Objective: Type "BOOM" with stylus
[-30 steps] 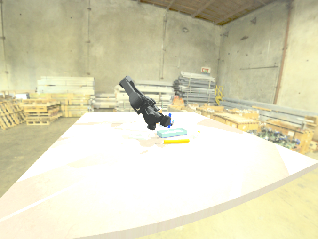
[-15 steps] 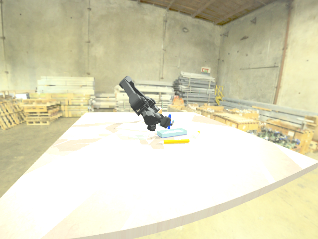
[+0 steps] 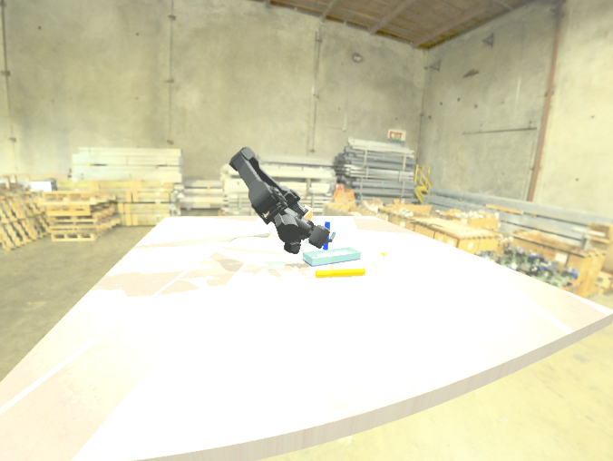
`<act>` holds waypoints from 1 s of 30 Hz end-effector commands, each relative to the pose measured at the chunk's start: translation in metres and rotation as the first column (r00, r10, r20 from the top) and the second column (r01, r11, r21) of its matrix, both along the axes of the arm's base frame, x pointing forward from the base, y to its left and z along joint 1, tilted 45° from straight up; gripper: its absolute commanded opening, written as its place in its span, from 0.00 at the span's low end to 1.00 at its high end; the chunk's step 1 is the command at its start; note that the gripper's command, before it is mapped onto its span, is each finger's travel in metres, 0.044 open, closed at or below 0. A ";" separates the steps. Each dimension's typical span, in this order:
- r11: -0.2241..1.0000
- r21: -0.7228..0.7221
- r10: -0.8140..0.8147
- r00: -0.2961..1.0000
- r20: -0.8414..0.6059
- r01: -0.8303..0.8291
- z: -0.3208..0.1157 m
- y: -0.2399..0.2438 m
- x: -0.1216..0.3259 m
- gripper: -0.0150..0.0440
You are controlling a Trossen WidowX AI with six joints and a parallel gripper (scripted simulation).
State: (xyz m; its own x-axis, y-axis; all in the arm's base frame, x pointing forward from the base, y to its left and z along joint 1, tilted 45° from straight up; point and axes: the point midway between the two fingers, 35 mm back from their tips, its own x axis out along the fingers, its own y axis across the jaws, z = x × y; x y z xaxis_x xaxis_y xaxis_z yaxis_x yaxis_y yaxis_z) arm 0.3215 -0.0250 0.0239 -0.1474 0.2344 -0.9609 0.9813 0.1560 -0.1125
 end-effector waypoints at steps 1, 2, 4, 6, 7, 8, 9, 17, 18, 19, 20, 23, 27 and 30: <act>1.000 -0.004 0.004 1.000 0.002 -0.004 0.001 0.001 0.000 0.39; 1.000 -0.003 0.004 1.000 0.002 -0.004 0.003 0.002 0.000 0.39; 1.000 -0.003 0.004 1.000 0.002 -0.004 0.008 0.008 0.000 0.39; 1.000 -0.003 0.004 1.000 0.002 -0.004 0.016 0.016 0.000 0.39; 1.000 -0.002 0.004 1.000 0.002 -0.004 0.020 0.020 0.000 0.39; 1.000 -0.002 0.004 1.000 0.002 -0.004 0.023 0.024 -0.001 0.39; 1.000 -0.002 0.004 1.000 0.002 -0.004 0.026 0.026 -0.001 0.39; 1.000 -0.006 0.009 1.000 0.005 -0.009 0.024 0.024 0.000 0.37; 1.000 -0.006 0.009 1.000 0.005 -0.009 0.024 0.024 0.000 0.36; 1.000 -0.006 0.009 1.000 0.005 -0.009 0.023 0.025 0.000 0.32; 1.000 -0.006 0.009 1.000 0.005 -0.009 0.022 0.027 0.000 0.27; 1.000 -0.004 0.008 1.000 0.005 -0.008 0.013 0.037 0.002 0.25; 1.000 -0.001 0.006 1.000 0.004 -0.006 -0.005 0.058 0.005 0.25; 1.000 0.001 0.005 1.000 0.003 -0.005 -0.016 0.071 0.006 0.25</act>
State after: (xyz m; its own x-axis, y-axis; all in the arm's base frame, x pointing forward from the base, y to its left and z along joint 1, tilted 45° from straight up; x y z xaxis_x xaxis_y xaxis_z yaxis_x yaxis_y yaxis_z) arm 0.3274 0.0330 0.0182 -0.1420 0.2282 -0.9632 0.9812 0.1607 -0.1066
